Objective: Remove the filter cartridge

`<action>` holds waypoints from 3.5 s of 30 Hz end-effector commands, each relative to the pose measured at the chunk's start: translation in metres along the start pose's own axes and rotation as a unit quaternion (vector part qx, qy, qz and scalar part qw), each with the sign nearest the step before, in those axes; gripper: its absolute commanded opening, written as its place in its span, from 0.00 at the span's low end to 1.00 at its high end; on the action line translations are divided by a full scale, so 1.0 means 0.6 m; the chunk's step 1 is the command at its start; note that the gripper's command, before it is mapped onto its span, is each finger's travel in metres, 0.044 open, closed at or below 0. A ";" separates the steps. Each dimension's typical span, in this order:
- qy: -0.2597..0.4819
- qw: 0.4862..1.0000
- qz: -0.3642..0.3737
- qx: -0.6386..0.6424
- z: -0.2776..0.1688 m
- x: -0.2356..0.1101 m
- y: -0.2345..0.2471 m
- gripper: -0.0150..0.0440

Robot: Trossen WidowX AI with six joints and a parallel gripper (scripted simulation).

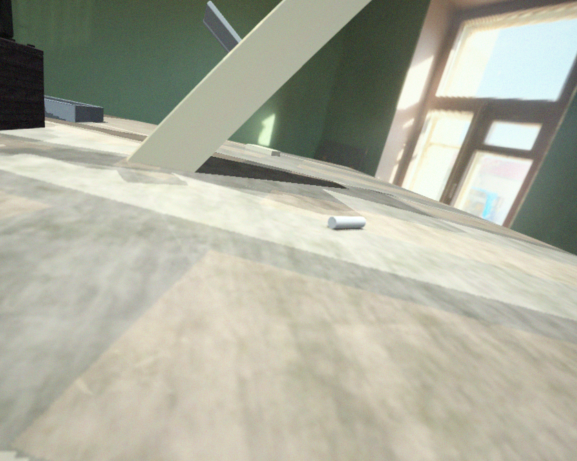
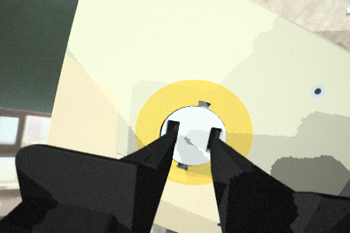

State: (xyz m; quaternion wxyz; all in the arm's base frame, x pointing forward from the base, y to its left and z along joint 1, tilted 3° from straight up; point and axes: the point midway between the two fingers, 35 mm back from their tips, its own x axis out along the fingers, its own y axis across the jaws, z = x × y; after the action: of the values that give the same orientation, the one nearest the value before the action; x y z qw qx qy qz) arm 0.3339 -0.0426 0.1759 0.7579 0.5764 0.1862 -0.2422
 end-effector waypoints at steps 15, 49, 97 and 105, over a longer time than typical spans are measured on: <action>0.002 1.000 0.000 -0.002 -0.001 0.001 0.001 0.45; 0.002 1.000 0.000 -0.002 -0.001 0.021 0.001 0.45; 0.002 0.983 0.001 -0.185 -0.001 0.033 0.001 0.25; 0.002 0.948 0.001 -0.320 -0.001 0.034 0.001 0.25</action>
State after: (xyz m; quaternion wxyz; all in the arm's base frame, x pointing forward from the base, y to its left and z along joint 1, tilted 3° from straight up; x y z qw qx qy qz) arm 0.3469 -0.0452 0.1671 0.8828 0.3563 0.2440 -0.1848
